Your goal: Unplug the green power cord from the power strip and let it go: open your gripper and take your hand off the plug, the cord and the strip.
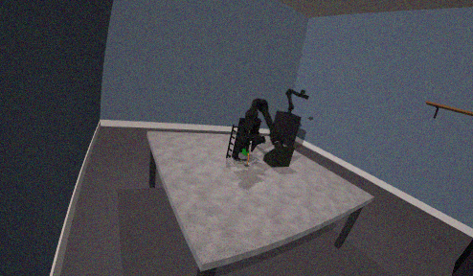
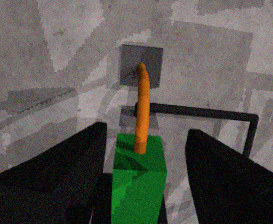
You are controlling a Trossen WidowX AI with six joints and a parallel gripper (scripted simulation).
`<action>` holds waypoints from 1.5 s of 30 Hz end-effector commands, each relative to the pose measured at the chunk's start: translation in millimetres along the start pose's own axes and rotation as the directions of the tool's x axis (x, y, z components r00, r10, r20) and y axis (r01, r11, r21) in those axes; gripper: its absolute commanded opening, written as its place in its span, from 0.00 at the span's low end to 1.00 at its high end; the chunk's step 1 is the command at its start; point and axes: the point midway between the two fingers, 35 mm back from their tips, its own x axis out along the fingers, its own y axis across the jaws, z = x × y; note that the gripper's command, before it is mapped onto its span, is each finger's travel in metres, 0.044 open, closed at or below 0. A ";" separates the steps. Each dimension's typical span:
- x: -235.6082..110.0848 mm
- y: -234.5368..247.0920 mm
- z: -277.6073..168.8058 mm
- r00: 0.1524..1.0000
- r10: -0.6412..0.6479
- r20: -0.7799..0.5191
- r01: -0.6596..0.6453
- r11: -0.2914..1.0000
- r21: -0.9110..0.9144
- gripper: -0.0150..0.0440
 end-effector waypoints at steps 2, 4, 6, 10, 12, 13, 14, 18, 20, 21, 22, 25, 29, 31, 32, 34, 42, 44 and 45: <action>0.7 0.3 -10.2 1.000 0.001 -0.006 -0.001 1.000 -0.002 0.53; 0.7 0.3 -13.4 1.000 0.001 -0.006 -0.001 1.000 -0.002 0.53; 0.7 0.3 -16.7 1.000 0.001 -0.006 -0.001 1.000 -0.002 0.53; 0.7 0.5 -23.3 1.000 0.001 -0.007 -0.001 1.000 -0.002 0.53; 0.7 0.7 -26.6 1.000 0.002 -0.008 -0.002 1.000 -0.002 0.53; 0.8 0.8 -28.2 1.000 0.002 -0.008 -0.002 1.000 -0.002 0.53; 0.8 0.8 -29.5 1.000 0.002 -0.008 -0.002 1.000 -0.002 0.53; 0.8 0.9 -30.6 1.000 0.002 -0.008 -0.002 1.000 -0.002 0.53; 1.5 0.9 -30.6 1.000 0.002 -0.008 -0.002 1.000 -0.002 0.53; 2.2 0.9 -30.6 1.000 0.002 -0.008 -0.002 1.000 -0.002 0.53; 3.1 0.9 -30.6 1.000 0.002 -0.008 -0.002 1.000 -0.002 0.53; 7.1 0.9 -30.7 1.000 0.002 -0.008 -0.002 1.000 -0.002 0.53; 12.6 0.9 -30.8 1.000 0.002 -0.009 -0.002 1.000 -0.002 0.53; 12.8 0.9 -30.8 1.000 0.002 -0.009 -0.002 1.000 -0.002 0.53; 12.8 0.9 -30.8 1.000 0.002 -0.009 -0.002 1.000 -0.002 0.53; 12.8 0.9 -30.8 1.000 0.002 -0.009 -0.002 1.000 -0.002 0.53; 10.6 0.1 -29.9 1.000 0.000 -0.002 0.000 1.000 0.003 0.30; 10.6 0.1 -29.9 1.000 0.000 -0.002 0.000 1.000 0.003 0.28; 10.6 0.1 -29.9 1.000 0.000 -0.002 0.000 1.000 0.003 0.27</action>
